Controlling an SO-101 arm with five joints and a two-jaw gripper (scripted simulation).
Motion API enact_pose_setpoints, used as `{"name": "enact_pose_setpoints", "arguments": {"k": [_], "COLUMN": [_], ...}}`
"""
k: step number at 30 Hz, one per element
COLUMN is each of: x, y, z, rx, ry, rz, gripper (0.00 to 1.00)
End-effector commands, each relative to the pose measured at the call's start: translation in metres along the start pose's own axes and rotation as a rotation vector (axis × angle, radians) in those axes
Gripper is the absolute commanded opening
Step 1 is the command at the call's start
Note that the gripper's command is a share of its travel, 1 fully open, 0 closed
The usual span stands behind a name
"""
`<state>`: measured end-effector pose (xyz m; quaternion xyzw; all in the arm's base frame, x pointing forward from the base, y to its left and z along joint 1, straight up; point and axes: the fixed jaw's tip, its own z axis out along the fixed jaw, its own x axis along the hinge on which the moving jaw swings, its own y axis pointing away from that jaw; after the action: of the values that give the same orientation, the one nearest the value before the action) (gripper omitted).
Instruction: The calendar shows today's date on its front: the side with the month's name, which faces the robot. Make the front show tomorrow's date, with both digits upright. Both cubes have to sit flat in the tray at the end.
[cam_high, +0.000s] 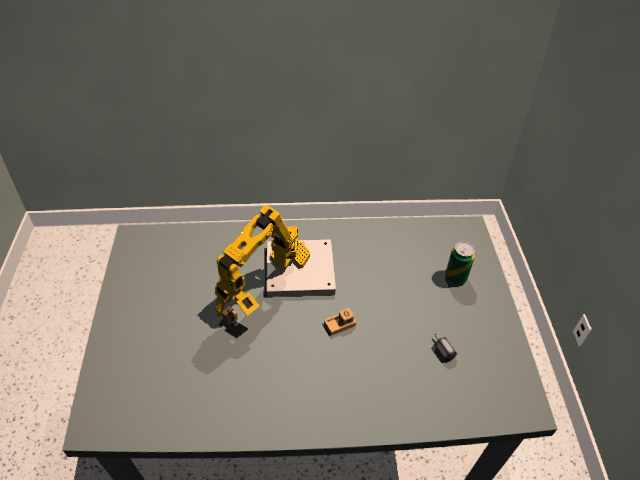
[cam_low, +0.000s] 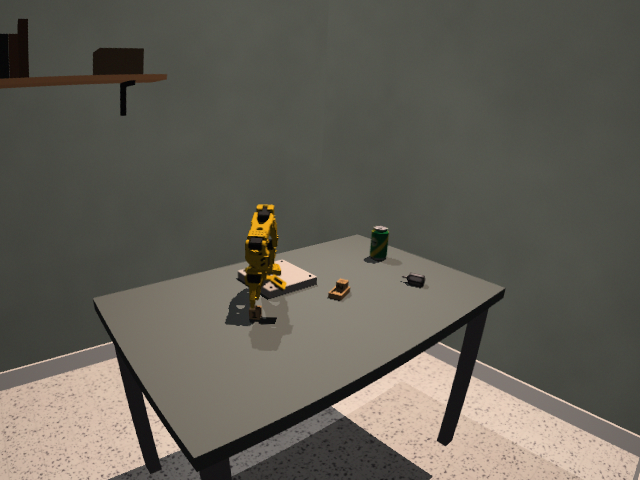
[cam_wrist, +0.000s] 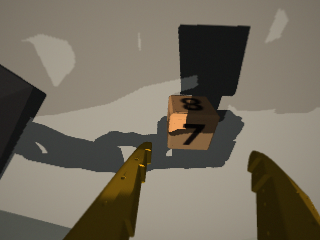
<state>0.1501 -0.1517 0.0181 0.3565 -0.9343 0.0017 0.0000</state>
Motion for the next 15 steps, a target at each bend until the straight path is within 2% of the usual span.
{"name": "enact_pose_setpoints", "arguments": {"k": [1, 10, 15], "x": [0.002, 0.002, 0.002], "y": [0.002, 0.002, 0.003], "z": [0.009, 0.023, 0.027], "rx": [-0.014, -0.014, -0.014], "ry": [-0.001, -0.001, -0.001], "rz": [0.002, 0.002, 0.002], "gripper": [0.35, 0.35, 0.35]}}
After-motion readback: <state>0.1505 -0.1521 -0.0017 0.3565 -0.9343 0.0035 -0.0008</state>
